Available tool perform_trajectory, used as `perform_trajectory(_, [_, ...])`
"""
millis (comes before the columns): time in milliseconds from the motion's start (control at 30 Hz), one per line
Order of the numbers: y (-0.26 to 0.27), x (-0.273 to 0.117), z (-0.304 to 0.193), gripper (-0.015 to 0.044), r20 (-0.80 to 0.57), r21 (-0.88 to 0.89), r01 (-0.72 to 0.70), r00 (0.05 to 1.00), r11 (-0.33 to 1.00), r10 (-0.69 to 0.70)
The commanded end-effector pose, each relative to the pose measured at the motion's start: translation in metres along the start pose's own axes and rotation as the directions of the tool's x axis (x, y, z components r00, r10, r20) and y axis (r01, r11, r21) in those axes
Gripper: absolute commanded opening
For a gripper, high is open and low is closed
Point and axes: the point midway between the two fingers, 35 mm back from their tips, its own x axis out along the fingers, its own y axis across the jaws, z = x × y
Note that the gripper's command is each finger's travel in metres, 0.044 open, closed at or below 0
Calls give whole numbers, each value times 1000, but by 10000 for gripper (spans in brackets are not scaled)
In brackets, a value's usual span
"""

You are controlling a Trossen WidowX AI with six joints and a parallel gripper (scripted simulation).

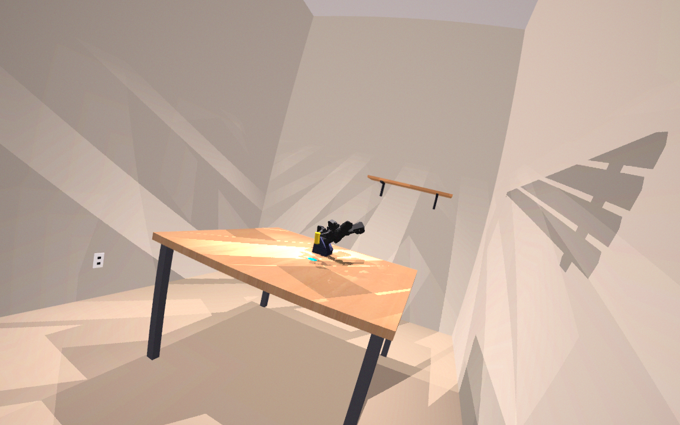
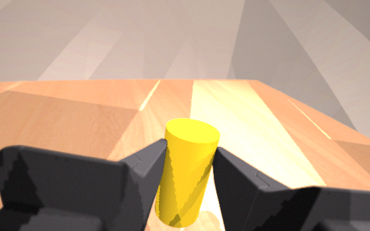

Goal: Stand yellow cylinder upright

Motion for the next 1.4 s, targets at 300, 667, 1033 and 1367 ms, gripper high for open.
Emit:
perform_trajectory(300, [-1,11,-20,105,-16,30,56,998,998,-55])
perform_trajectory(667, [-1,17,-39,105,-13,38,90,996,995,-89])
perform_trajectory(1033, [-1,18,-58,105,6,37,107,994,994,-108])
perform_trajectory(1367, [-1,17,-74,105,35,30,105,994,994,-106])
